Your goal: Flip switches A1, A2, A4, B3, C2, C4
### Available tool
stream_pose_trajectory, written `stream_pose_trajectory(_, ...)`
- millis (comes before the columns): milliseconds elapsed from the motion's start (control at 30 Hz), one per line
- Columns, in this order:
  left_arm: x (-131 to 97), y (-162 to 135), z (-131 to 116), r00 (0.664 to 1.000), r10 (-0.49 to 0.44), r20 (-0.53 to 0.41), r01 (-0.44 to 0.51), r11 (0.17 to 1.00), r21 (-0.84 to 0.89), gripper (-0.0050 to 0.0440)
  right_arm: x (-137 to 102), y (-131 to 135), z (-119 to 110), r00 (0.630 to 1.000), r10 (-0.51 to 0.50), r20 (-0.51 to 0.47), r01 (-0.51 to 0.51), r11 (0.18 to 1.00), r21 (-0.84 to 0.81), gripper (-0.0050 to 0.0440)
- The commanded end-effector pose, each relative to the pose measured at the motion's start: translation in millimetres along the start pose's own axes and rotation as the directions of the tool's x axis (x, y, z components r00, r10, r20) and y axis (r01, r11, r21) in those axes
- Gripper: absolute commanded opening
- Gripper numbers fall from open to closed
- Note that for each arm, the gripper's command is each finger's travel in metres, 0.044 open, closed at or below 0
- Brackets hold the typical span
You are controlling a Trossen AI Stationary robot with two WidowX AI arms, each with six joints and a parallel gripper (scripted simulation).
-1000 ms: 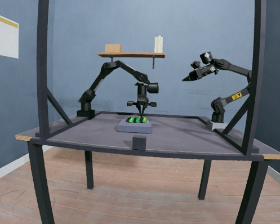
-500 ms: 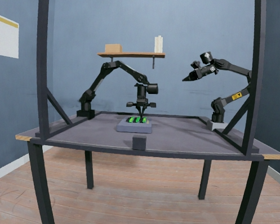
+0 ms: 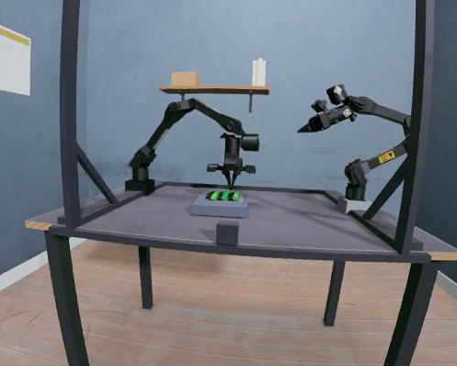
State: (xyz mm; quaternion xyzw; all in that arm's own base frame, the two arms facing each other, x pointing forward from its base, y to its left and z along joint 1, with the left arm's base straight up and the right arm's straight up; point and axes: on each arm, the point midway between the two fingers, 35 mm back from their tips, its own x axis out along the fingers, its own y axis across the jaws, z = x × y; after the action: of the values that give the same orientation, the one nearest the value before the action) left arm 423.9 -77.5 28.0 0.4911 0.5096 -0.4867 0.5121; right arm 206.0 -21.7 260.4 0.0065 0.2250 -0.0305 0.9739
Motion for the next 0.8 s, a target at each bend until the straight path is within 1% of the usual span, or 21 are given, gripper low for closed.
stream_pose_trajectory(0,-20.9,8.0,7.4,0.999,0.044,0.011,-0.044,0.999,0.001,-0.005,-2.7,0.5,4.8,1.0,0.002,0.012,-0.002,1.0,-0.001,0.04)
stream_pose_trajectory(233,-54.0,4.5,32.7,0.999,0.047,0.013,-0.047,0.999,0.001,-0.005,-2.7,0.5,4.8,1.0,0.002,0.012,-0.002,1.0,-0.001,0.04)
stream_pose_trajectory(333,-61.9,3.2,37.5,0.999,0.05,0.015,-0.05,0.999,0.001,-0.005,-2.7,0.5,4.8,1.0,0.002,0.012,-0.002,1.0,-0.001,0.04)
stream_pose_trajectory(600,-62.2,3.6,36.3,0.999,0.051,0.015,-0.051,0.999,-0.002,-0.005,-2.7,0.5,4.8,1.0,0.002,0.012,-0.002,1.0,-0.001,0.04)
stream_pose_trajectory(767,-38.9,1.4,32.3,1.0,0.01,0.002,-0.01,1.0,0.001,-0.005,-2.7,0.5,4.8,1.0,0.002,0.012,-0.002,1.0,-0.001,0.04)
